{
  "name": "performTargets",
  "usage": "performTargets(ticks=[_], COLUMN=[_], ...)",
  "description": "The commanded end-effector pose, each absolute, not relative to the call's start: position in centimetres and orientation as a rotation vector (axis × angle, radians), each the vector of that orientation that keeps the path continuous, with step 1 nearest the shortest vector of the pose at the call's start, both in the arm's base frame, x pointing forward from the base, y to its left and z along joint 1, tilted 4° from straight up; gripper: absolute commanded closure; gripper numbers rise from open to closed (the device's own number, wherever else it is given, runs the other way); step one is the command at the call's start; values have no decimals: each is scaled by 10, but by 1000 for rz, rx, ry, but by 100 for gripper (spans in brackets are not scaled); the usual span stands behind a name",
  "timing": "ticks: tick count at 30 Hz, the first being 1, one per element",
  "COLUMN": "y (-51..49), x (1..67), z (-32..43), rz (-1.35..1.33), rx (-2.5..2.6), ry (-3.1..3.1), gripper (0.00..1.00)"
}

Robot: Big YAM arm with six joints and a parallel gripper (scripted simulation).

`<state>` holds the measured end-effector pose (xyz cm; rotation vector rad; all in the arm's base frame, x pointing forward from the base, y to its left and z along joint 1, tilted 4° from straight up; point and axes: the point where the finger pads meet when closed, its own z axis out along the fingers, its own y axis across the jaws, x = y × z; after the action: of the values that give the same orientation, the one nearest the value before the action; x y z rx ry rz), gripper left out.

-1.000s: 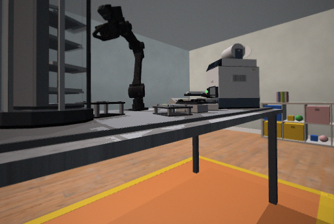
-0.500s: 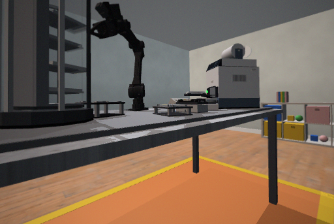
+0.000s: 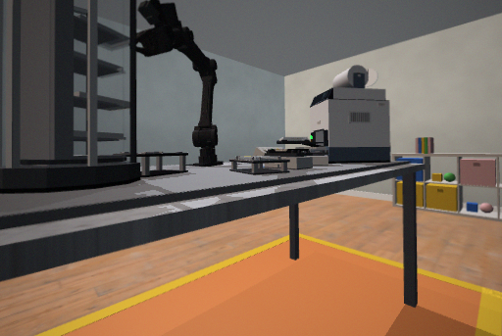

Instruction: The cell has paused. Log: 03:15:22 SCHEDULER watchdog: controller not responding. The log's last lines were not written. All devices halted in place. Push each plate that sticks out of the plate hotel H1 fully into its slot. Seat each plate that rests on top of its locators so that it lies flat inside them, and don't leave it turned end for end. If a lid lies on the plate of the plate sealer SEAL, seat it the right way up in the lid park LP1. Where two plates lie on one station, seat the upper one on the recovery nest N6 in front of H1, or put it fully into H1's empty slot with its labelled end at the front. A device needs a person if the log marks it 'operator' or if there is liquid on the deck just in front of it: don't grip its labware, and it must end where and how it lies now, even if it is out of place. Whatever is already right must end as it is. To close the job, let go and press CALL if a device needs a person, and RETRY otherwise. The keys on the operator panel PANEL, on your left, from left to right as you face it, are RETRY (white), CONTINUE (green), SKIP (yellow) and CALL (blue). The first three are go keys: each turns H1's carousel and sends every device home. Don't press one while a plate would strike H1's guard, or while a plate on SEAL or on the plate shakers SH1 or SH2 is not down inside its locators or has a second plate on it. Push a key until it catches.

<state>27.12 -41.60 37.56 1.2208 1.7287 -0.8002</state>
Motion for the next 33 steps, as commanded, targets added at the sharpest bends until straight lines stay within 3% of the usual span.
performTargets(ticks=[1, 33], y=[-435, -443], x=[277, 280], z=[408, 395], rz=[-820, -813], rx=[1202, 1212], ry=[1677, 1698], gripper=[100, 100])
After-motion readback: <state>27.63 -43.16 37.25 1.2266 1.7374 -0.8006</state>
